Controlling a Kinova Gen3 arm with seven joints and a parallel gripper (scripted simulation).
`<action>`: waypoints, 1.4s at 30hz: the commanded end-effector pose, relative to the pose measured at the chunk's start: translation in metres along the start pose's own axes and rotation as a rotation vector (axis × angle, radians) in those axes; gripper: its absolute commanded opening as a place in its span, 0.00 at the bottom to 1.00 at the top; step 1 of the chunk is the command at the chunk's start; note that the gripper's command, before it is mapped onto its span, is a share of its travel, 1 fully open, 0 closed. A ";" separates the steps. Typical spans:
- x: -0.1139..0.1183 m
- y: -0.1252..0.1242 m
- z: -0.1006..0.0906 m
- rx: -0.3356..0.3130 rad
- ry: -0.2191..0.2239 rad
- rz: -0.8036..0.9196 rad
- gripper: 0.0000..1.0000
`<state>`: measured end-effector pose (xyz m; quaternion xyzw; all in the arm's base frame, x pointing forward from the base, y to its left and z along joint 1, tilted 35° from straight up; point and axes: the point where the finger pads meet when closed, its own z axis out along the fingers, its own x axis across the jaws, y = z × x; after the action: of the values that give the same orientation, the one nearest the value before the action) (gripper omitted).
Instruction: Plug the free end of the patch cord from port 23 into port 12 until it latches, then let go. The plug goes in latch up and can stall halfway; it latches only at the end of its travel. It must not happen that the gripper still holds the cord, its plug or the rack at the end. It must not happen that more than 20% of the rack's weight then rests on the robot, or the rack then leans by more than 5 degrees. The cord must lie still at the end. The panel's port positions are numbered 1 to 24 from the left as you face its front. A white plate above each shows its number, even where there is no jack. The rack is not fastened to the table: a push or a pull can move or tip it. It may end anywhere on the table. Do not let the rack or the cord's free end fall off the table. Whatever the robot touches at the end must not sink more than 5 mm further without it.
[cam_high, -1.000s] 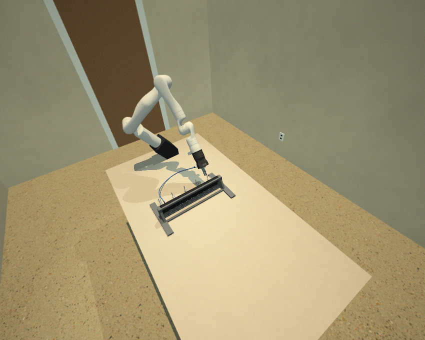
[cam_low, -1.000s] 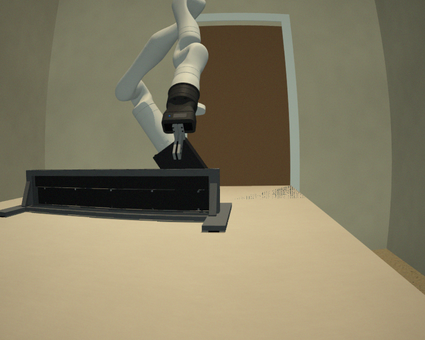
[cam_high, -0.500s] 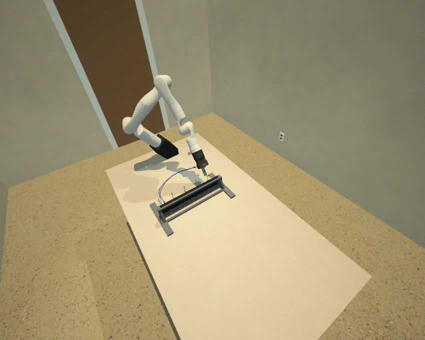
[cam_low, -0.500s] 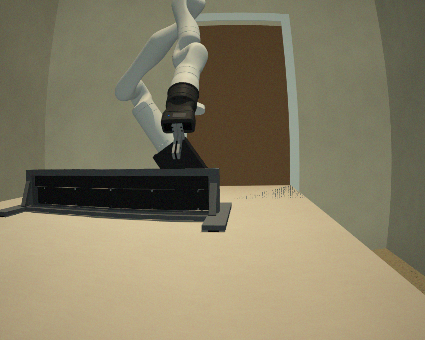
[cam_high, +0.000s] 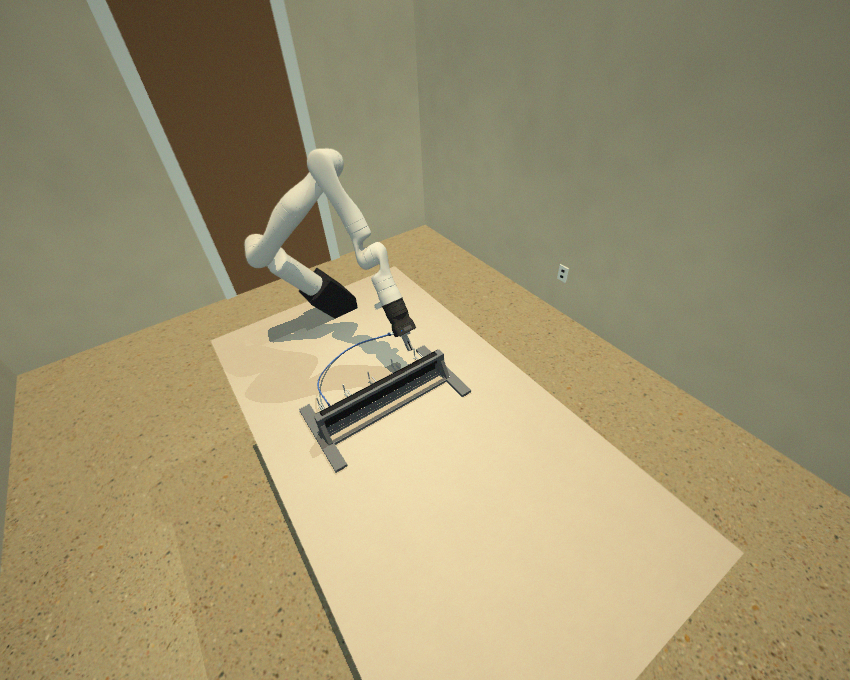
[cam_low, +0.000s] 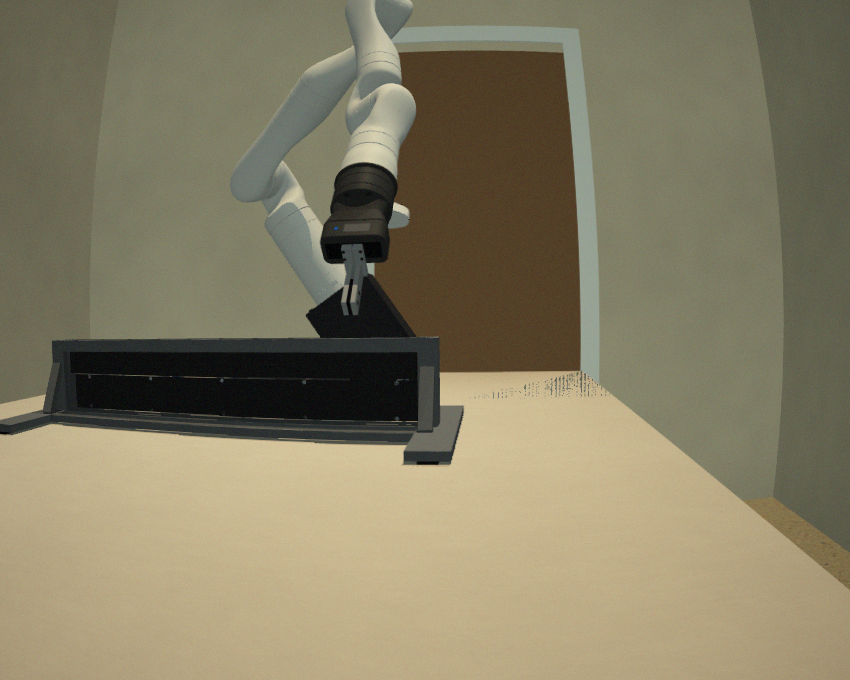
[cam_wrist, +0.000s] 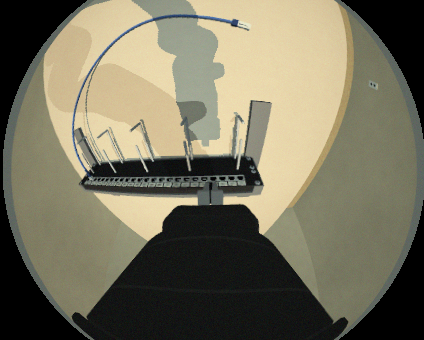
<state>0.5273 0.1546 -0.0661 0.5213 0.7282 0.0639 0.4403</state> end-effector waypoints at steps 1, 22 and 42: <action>0.002 0.001 -0.006 -0.001 0.006 -0.007 0.00; 0.001 0.000 -0.114 0.002 0.005 -0.006 0.00; -0.004 0.000 -0.135 0.003 0.005 -0.006 0.00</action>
<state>0.4329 0.2029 0.0141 0.5220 0.7299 0.0636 0.4366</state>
